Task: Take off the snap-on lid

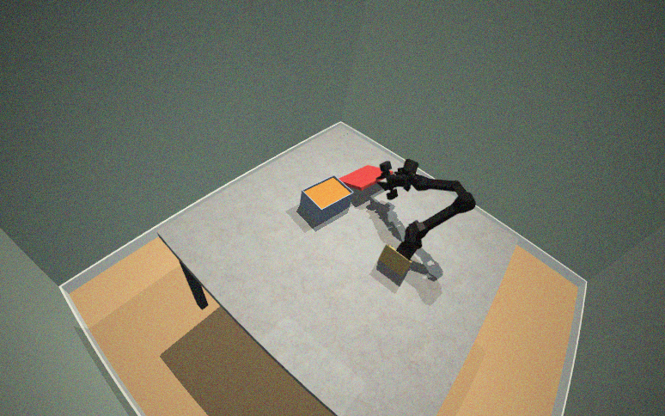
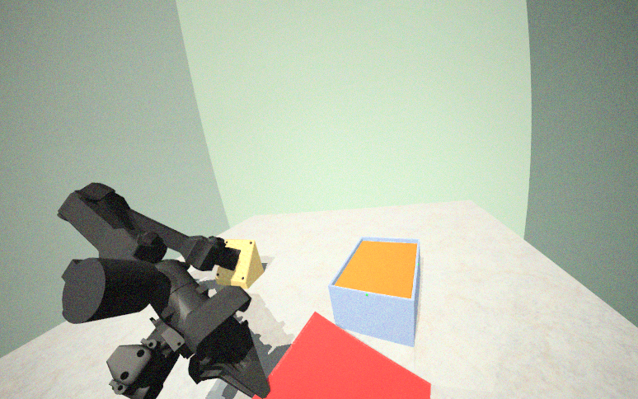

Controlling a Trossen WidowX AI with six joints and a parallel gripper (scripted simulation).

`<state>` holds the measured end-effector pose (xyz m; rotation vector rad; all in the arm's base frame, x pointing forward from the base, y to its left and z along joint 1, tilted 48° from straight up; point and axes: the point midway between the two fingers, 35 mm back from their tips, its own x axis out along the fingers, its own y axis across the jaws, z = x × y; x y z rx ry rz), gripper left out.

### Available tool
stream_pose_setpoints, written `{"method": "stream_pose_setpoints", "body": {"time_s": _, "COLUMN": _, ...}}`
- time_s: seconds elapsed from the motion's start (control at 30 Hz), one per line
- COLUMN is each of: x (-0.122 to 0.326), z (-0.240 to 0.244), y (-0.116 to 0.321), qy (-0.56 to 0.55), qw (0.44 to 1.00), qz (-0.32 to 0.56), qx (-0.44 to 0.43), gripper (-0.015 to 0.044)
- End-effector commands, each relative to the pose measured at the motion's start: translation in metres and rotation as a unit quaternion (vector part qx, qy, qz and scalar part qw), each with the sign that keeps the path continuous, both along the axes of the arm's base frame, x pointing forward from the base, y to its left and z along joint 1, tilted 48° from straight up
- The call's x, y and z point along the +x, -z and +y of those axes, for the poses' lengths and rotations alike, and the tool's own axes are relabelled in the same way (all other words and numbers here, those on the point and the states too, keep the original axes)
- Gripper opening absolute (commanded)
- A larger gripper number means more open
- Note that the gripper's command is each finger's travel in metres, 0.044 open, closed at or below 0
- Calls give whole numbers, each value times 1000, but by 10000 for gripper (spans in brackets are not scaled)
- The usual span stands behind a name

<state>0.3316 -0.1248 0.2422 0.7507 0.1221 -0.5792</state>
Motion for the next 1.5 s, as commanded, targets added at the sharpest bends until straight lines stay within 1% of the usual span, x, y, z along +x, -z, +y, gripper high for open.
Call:
{"method": "stream_pose_setpoints", "body": {"time_s": 0.0, "x": -1, "z": -6, "y": 10, "qy": 6, "qw": 1000, "qz": 11, "qx": 0, "gripper": 0}}
{"method": "stream_pose_setpoints", "body": {"time_s": 0.77, "x": 1, "z": -19, "y": 22, "qy": 6, "qw": 1000, "qz": 11, "qx": 0, "gripper": 0}}
{"method": "stream_pose_setpoints", "body": {"time_s": 0.8, "x": 2, "z": -15, "y": 14, "qy": 3, "qw": 1000, "qz": 4, "qx": 0, "gripper": 26}}
{"method": "stream_pose_setpoints", "body": {"time_s": 1.1, "x": 2, "z": -15, "y": 13, "qy": 6, "qw": 1000, "qz": 11, "qx": 0, "gripper": 263}}
{"method": "stream_pose_setpoints", "body": {"time_s": 1.13, "x": 2, "z": -15, "y": 13, "qy": 6, "qw": 1000, "qz": 11, "qx": 0, "gripper": 275}}
{"method": "stream_pose_setpoints", "body": {"time_s": 1.17, "x": 2, "z": -15, "y": 13, "qy": 6, "qw": 1000, "qz": 11, "qx": 0, "gripper": 275}}
{"method": "stream_pose_setpoints", "body": {"time_s": 1.37, "x": -9, "z": -15, "y": 14, "qy": 6, "qw": 1000, "qz": 11, "qx": 0, "gripper": 433}}
{"method": "stream_pose_setpoints", "body": {"time_s": 1.47, "x": -15, "z": -15, "y": 15, "qy": 6, "qw": 1000, "qz": 11, "qx": 0, "gripper": 440}}
